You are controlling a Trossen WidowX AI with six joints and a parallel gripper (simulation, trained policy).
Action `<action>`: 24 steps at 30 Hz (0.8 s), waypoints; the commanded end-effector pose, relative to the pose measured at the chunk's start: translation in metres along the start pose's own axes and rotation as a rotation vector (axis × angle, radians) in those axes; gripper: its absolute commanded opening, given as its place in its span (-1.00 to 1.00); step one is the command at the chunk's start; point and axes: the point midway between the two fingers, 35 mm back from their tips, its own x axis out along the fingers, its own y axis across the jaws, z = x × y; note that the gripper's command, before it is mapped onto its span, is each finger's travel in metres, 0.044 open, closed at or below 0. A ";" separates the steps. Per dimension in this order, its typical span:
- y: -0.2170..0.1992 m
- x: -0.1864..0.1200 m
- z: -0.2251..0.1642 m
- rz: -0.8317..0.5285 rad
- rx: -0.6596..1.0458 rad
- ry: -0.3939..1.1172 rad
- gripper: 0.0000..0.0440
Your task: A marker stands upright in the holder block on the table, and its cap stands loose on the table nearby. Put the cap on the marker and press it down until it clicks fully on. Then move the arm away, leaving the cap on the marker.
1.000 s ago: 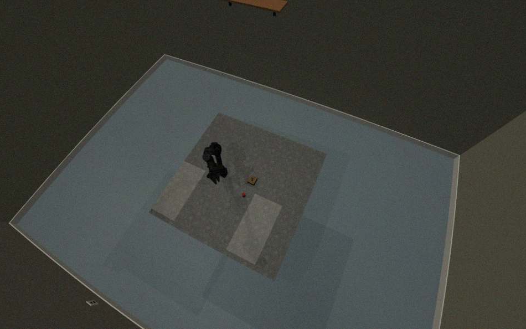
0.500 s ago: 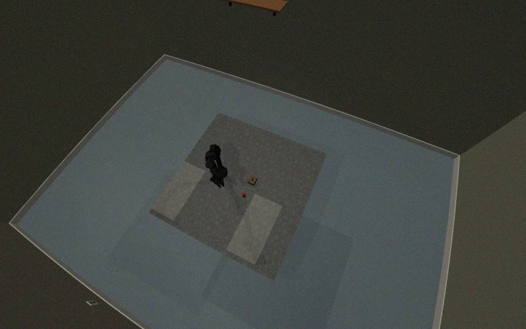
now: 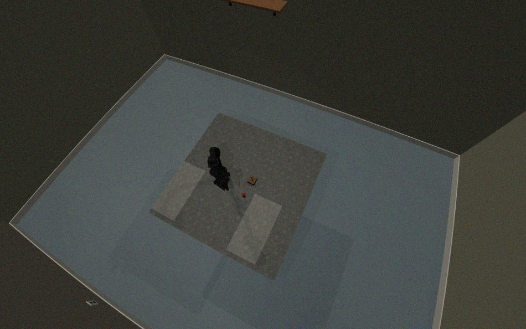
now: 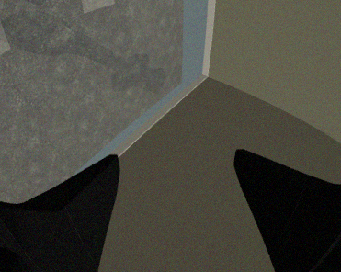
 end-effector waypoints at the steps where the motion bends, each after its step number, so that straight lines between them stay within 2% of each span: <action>1: 0.006 0.011 0.006 0.041 0.008 -0.029 0.43; 24: 0.038 0.070 0.042 0.268 0.029 -0.185 0.44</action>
